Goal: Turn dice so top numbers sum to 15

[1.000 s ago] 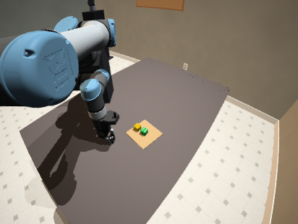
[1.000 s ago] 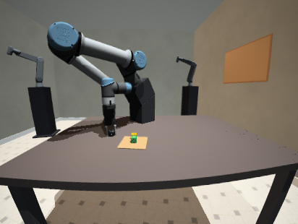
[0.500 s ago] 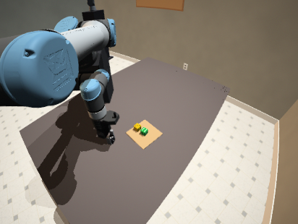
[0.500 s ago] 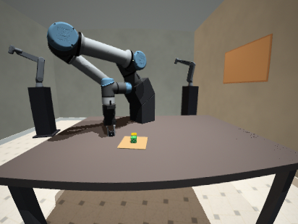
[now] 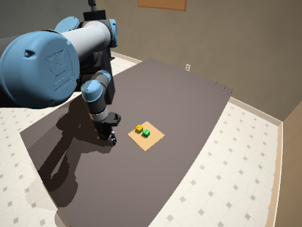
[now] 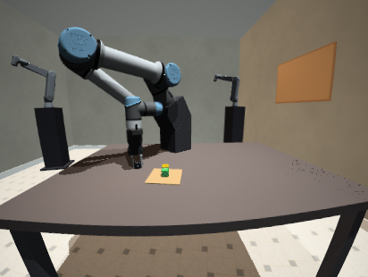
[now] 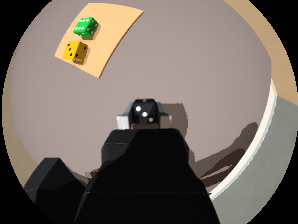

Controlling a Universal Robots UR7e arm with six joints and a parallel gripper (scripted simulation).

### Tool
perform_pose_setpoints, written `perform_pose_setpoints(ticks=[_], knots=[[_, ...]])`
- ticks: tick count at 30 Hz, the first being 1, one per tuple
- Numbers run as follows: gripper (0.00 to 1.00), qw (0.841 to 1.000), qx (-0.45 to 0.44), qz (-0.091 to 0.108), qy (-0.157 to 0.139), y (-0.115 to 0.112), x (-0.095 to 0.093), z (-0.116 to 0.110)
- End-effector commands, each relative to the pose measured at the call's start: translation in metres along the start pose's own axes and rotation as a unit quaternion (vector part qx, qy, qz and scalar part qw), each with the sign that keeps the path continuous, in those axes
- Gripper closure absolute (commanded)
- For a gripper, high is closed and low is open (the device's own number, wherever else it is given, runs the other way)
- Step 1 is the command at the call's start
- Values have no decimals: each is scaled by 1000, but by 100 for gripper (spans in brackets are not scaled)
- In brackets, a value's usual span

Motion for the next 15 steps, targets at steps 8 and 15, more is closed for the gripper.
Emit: perform_pose_setpoints(ticks=[8,15], knots=[[43,1000,0,0,0,0,1,0],[43,1000,0,0,0,0,8,0]])
Point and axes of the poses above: the point where the finger pads meet when closed, its own x axis back along the fingers, its own y axis across the jaws, z = x × y, the point moved 5 cm from there along x, back along the fingers, and after that the axes turned 1 degree about x, right-handed, at the moved point
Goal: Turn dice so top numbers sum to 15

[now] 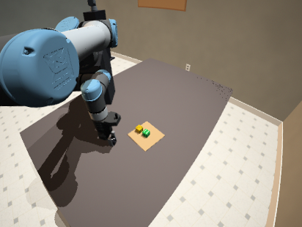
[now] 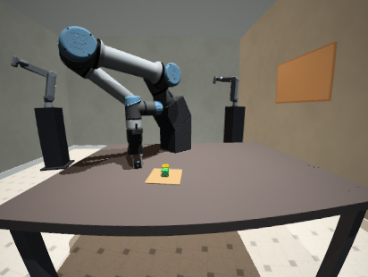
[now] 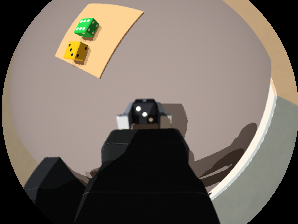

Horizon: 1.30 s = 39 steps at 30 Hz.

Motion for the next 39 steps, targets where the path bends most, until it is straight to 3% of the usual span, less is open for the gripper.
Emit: perform_pose_setpoints(ticks=[1,25,39], knots=[[43,1000,0,0,0,0,8,0],[43,1000,0,0,0,0,81,0],[43,1000,0,0,0,0,97,0]])
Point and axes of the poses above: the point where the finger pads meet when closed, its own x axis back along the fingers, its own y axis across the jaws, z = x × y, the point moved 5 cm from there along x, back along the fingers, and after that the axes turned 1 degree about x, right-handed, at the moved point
